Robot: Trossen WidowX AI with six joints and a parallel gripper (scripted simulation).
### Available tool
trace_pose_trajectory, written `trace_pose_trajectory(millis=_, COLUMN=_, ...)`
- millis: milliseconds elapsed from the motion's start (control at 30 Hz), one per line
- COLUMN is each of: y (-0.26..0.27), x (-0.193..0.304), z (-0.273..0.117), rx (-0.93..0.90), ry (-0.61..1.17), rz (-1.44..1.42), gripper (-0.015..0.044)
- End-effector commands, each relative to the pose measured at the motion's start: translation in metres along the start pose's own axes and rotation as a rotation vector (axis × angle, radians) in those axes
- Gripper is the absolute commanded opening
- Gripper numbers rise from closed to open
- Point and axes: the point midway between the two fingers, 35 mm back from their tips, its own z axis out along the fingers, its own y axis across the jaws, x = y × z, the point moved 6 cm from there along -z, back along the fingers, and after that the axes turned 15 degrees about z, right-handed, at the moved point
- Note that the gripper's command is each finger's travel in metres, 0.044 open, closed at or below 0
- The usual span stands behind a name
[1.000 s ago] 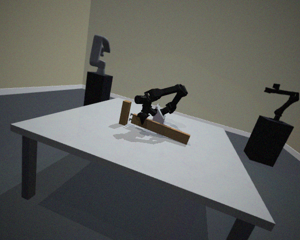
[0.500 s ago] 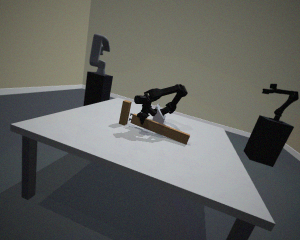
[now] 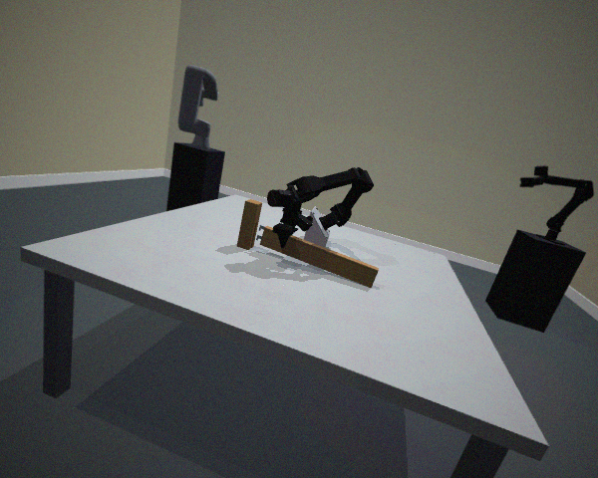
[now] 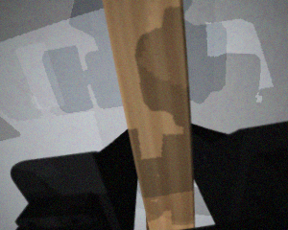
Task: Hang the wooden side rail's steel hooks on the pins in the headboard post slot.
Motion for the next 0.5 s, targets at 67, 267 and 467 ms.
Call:
trace_pose_trajectory(millis=67, y=0.0004, x=0.0038, z=-0.0026, rx=0.007, ry=0.001, rz=0.003, gripper=0.0000)
trace_pose_trajectory(millis=267, y=-0.0003, x=0.0042, z=-0.0023, rx=0.007, ry=0.001, rz=0.003, gripper=0.0000)
trace_pose_trajectory(millis=467, y=-0.0008, x=0.0046, z=-0.0028, rx=0.007, ry=0.001, rz=0.003, gripper=0.0000)
